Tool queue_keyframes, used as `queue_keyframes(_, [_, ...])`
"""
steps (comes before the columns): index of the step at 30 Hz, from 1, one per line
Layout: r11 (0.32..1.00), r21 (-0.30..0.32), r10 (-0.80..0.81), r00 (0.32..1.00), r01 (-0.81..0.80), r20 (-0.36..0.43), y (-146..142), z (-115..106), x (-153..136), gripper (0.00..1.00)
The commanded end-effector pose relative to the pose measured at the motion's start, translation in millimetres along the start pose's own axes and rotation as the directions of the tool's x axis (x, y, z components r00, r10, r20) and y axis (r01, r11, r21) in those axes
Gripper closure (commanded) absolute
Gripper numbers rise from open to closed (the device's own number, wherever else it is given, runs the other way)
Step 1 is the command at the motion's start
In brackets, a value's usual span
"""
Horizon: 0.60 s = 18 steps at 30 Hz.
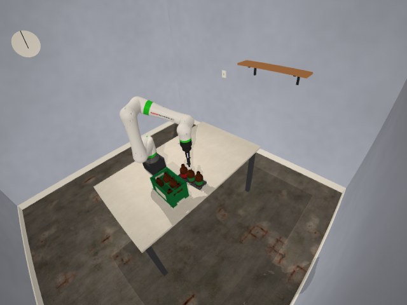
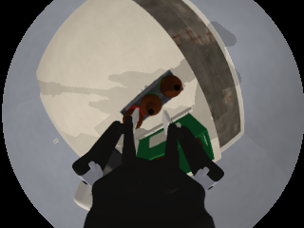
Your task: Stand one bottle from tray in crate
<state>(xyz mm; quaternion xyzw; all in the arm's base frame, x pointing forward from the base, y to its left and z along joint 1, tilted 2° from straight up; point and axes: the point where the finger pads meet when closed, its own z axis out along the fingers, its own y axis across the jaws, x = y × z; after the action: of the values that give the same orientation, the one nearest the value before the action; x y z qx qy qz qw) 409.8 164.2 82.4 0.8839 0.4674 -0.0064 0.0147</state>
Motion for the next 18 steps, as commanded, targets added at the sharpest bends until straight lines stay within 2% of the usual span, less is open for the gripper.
queue_keyframes(1, [1.0,0.0,0.0,1.0,0.0,0.0,0.1,-0.2,0.1,0.62])
queue_keyframes(18, [1.0,0.0,0.0,1.0,0.0,0.0,0.1,6.6,0.2,0.62])
